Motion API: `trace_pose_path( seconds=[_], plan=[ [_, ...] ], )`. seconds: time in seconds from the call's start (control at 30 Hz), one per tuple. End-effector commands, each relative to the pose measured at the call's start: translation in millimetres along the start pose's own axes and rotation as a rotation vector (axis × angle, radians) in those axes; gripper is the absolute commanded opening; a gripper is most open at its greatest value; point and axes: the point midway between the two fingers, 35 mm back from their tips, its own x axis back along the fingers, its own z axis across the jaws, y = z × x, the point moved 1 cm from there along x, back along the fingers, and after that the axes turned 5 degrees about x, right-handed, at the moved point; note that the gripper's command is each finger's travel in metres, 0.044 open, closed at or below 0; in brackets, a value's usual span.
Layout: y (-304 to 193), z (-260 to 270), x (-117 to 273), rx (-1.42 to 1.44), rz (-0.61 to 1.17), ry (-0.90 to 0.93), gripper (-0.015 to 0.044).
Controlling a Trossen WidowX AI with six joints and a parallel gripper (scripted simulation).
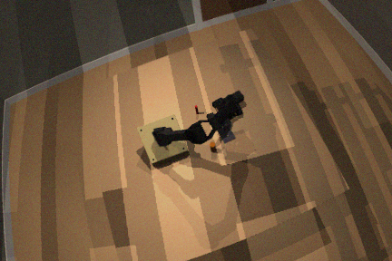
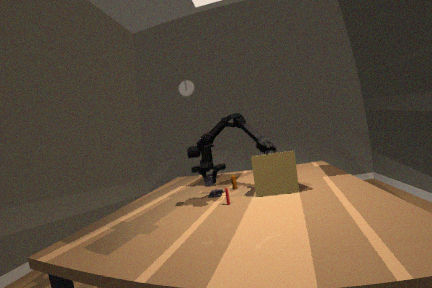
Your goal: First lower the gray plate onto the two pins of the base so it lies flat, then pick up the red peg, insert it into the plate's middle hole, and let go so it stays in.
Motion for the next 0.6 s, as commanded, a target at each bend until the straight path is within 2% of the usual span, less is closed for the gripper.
trace_pose_path(
  seconds=[0.0, 0.27, 0.57],
  plan=[
    [-12, 5, -5, 0.026, 0.009, -0.001, 0.0000],
    [-31, 15, -15, 0.081, 0.019, 0.002, 0.0000],
    [-31, 15, -15, 0.082, 0.020, 0.003, 0.0000]
  ],
)
